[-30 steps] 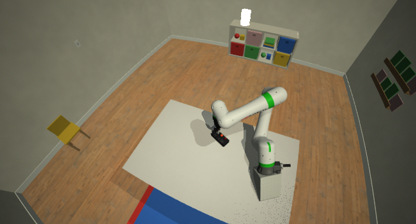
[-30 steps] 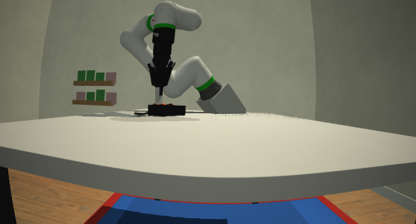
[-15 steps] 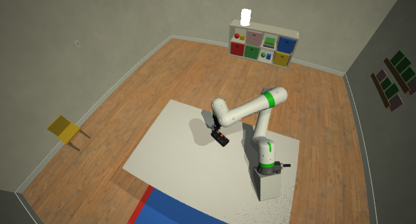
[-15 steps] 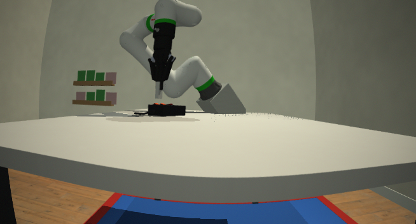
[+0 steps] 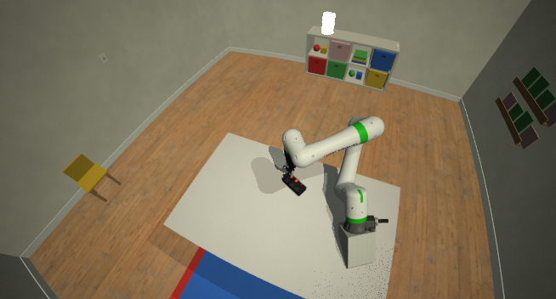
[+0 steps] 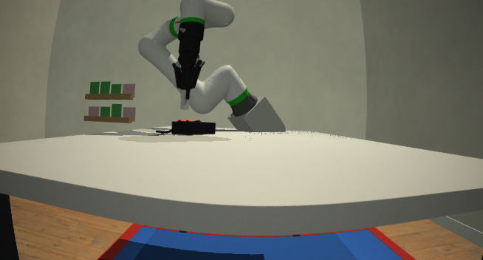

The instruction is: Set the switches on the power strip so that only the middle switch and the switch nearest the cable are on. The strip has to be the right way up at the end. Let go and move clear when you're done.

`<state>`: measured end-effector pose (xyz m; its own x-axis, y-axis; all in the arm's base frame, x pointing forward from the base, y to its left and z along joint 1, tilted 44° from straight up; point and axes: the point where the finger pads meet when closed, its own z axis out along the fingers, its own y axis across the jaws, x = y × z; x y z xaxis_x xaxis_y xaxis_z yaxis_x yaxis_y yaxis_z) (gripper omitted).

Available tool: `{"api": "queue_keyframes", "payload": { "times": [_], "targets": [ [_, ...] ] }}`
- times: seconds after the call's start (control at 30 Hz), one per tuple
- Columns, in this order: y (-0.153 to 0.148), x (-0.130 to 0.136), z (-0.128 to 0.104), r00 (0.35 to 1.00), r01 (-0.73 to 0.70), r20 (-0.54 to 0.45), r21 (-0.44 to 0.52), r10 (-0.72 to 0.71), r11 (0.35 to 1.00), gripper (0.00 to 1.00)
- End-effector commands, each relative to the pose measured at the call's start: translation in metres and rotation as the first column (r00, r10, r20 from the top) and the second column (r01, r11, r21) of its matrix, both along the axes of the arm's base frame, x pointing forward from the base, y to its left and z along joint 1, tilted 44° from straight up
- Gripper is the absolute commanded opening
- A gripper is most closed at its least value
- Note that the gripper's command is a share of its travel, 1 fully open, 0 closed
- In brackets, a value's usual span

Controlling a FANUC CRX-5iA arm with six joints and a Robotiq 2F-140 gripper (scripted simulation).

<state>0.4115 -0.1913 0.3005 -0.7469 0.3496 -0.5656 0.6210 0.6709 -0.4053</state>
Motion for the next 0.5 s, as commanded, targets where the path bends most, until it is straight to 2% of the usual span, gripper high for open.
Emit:
{"api": "queue_keyframes", "payload": {
  "times": [0.0,0.33,0.37,0.47],
  "targets": [
    [0.0002,0.0001,0.0002,1.0,0.0,0.0,0.0,0.0,1.0,0.0],
    [0.0002,0.0001,0.0002,1.0,0.0,0.0,0.0,0.0,1.0,0.0],
    [0.0002,0.0001,0.0002,1.0,0.0,0.0,0.0,0.0,1.0,1.0],
    [0.0004,0.0,0.0003,1.0,0.0,0.0,0.0,0.0,1.0,1.0]
  ]
}}
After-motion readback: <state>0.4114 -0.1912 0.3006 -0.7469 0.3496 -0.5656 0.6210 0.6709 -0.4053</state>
